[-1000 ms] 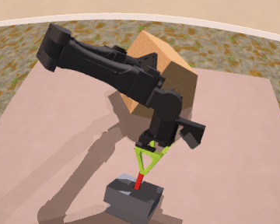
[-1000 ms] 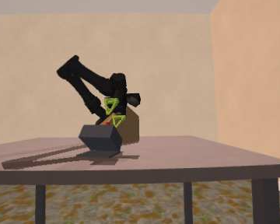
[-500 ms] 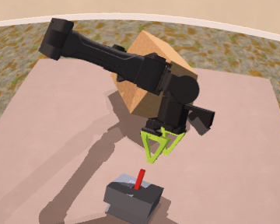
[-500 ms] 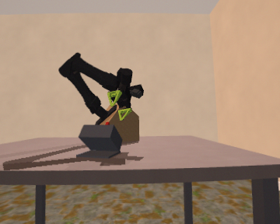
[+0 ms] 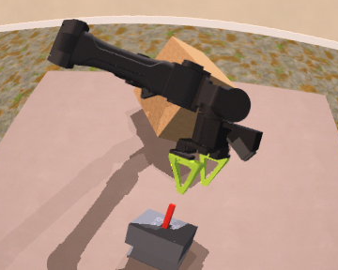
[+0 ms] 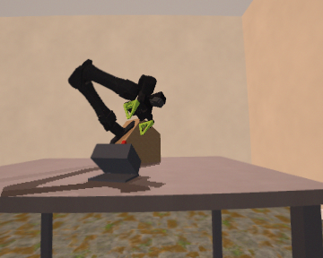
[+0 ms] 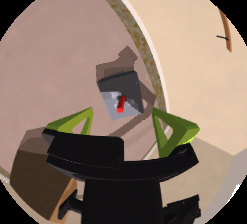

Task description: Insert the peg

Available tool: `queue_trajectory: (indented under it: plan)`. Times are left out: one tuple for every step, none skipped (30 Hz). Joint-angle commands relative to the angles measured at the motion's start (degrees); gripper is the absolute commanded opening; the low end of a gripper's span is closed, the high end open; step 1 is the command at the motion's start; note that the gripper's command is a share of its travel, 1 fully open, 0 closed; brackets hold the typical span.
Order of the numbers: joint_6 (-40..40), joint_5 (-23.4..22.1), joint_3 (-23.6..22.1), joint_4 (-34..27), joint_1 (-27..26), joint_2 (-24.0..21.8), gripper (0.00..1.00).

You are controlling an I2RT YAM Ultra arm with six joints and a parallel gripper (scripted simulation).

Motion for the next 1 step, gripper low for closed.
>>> queue_trajectory:
  plan:
    - [4.62, 0.53, 2.73, -6.66, 1.89, -0.51, 1.0]
